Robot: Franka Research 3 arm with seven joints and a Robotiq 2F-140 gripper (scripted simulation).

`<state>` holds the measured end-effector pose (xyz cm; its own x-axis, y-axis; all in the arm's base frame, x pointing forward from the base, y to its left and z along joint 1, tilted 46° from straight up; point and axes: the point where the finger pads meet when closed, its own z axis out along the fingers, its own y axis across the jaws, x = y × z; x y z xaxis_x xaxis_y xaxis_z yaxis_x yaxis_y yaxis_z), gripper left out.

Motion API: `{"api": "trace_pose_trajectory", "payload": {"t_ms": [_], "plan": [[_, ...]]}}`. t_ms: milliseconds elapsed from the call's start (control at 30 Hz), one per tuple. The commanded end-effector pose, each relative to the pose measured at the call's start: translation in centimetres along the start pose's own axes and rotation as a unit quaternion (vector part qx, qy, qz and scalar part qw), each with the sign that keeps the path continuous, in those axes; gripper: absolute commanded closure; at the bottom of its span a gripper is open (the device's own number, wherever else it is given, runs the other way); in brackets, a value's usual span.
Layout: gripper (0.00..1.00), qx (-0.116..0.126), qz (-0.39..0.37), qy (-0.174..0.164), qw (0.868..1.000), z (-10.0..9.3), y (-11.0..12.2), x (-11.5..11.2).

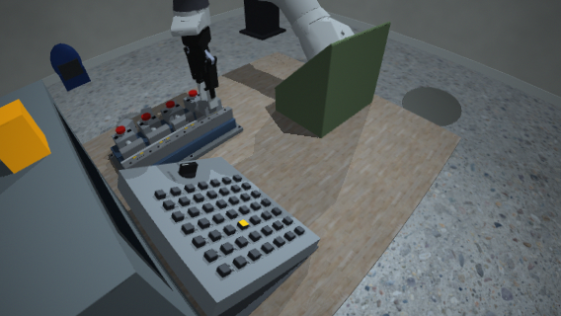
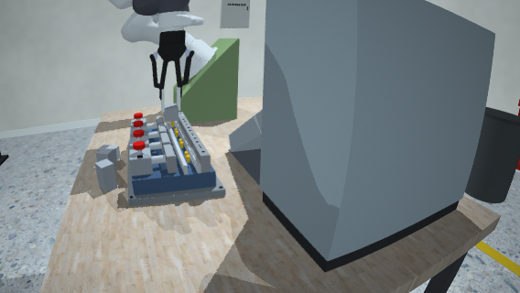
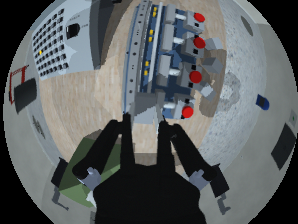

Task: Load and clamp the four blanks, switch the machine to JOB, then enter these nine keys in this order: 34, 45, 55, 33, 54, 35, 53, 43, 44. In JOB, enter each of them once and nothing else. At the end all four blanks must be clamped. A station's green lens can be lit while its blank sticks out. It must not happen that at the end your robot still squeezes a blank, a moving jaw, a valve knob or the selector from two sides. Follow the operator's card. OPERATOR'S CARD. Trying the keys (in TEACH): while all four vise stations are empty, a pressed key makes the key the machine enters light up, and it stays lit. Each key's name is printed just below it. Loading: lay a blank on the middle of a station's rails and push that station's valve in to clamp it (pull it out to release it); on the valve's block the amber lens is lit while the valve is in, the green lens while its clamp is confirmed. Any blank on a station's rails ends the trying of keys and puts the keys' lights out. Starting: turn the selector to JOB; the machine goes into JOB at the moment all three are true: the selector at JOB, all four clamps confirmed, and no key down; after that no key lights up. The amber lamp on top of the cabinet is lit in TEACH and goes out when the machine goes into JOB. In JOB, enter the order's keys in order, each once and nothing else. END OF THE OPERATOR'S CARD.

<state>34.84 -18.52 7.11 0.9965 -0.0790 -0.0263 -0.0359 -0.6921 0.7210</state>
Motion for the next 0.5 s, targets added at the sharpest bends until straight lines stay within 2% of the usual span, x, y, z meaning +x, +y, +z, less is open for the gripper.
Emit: {"api": "trace_pose_trajectory", "payload": {"t_ms": [0, 467], "plan": [[1.0, 0.001, 0.001, 0.002, 1.0, 0.08, -0.05, 0.04], [1.0, 0.001, 0.001, 0.002, 1.0, 0.7, -0.06, 0.03]]}}
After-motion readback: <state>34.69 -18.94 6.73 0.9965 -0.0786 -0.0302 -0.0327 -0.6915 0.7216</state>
